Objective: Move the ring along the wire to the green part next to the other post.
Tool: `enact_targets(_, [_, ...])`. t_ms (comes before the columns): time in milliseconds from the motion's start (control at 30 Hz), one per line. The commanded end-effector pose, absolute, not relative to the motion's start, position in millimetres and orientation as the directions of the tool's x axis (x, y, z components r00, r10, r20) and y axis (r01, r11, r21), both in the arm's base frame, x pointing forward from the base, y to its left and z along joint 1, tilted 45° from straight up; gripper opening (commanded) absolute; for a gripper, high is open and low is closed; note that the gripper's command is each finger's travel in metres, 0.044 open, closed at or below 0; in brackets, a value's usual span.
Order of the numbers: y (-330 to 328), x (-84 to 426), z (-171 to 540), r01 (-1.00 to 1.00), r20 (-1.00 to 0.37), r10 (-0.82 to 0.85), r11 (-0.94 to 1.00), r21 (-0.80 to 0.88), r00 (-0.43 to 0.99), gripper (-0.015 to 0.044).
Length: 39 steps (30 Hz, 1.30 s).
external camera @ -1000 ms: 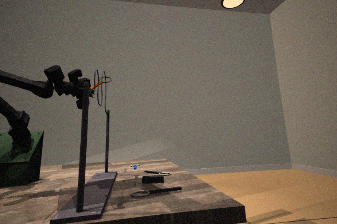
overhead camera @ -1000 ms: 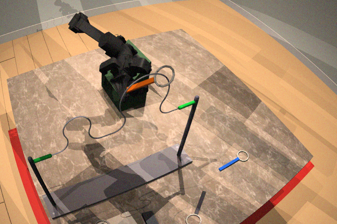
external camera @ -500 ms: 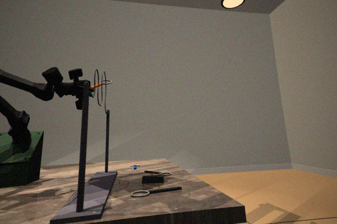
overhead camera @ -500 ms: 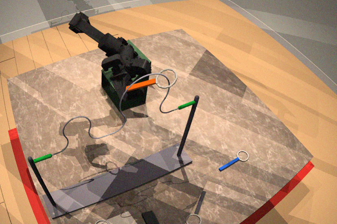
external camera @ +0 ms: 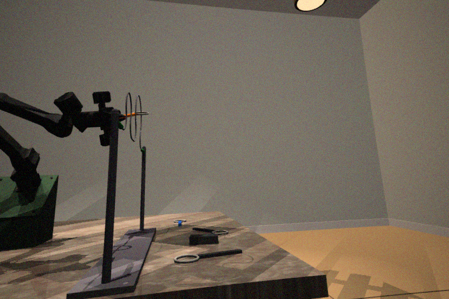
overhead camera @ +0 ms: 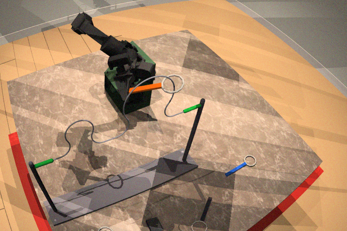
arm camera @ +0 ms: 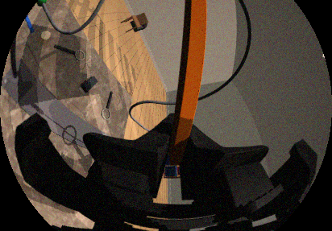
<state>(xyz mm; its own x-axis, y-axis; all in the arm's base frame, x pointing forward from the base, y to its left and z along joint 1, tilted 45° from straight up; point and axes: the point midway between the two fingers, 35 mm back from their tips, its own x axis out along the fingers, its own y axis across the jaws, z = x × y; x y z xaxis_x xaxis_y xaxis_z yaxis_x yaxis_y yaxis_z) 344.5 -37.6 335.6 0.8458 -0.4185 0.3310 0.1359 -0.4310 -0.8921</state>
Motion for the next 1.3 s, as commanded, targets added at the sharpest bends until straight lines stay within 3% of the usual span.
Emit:
enact_targets(0, [-36.1,346.5,334.6,0.128,0.345,-0.399,-0.479,-0.869,0.849,-0.015])
enact_targets(1267, [-25.0,346.1,349.0,0.107,0.484,-0.211,-0.829,-0.549,0.849,-0.015])
